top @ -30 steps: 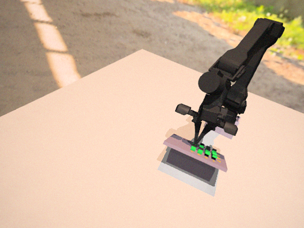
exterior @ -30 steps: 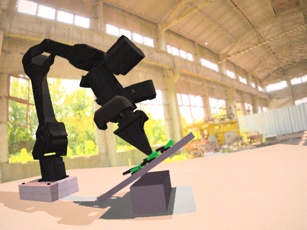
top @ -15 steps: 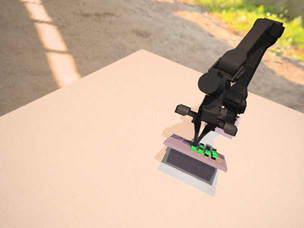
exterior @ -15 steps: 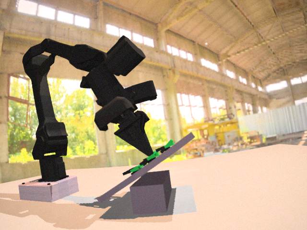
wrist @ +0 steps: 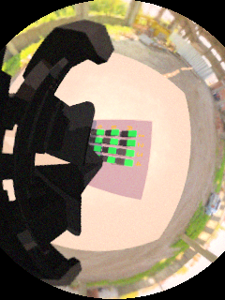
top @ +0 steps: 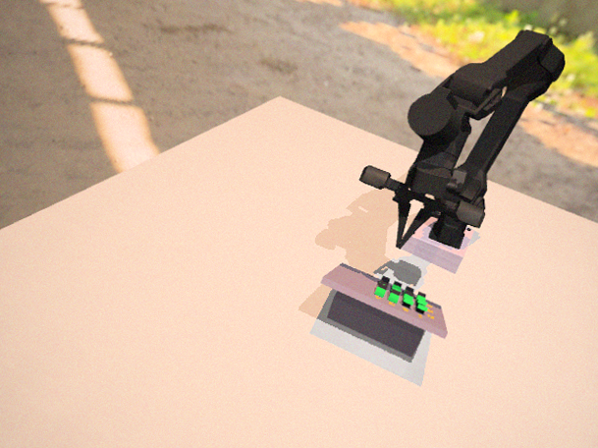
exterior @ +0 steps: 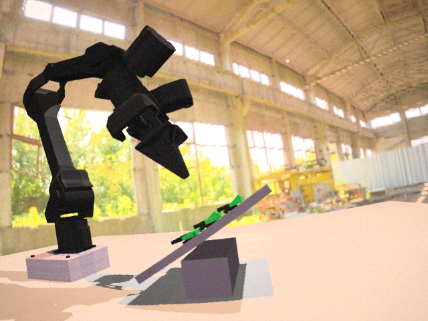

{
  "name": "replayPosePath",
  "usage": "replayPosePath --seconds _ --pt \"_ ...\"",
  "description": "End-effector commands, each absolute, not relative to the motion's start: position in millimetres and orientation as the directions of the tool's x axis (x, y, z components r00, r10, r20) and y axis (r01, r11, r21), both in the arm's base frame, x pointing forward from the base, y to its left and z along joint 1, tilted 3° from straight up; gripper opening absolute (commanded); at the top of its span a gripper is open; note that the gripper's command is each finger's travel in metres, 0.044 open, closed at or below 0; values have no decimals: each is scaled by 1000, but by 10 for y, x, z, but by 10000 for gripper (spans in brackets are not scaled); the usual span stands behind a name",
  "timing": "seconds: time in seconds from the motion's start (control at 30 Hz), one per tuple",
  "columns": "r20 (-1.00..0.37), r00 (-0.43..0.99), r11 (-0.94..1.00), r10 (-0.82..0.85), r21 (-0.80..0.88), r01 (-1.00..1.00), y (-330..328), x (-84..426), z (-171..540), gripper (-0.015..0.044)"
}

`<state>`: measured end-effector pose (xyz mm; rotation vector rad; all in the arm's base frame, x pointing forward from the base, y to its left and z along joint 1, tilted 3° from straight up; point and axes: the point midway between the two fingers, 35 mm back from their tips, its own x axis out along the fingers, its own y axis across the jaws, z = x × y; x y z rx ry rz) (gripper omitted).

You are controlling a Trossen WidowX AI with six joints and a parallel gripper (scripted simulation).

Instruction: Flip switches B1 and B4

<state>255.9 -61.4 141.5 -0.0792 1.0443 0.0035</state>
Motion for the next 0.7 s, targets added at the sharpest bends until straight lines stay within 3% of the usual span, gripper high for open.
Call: replayPosePath --seconds 0.0,0.67 --pt "-872 489 997 -28 -57 -44 -553 2499 1411 0" --pt "-872 489 998 -26 -55 -44 -293 2389 1406 0"
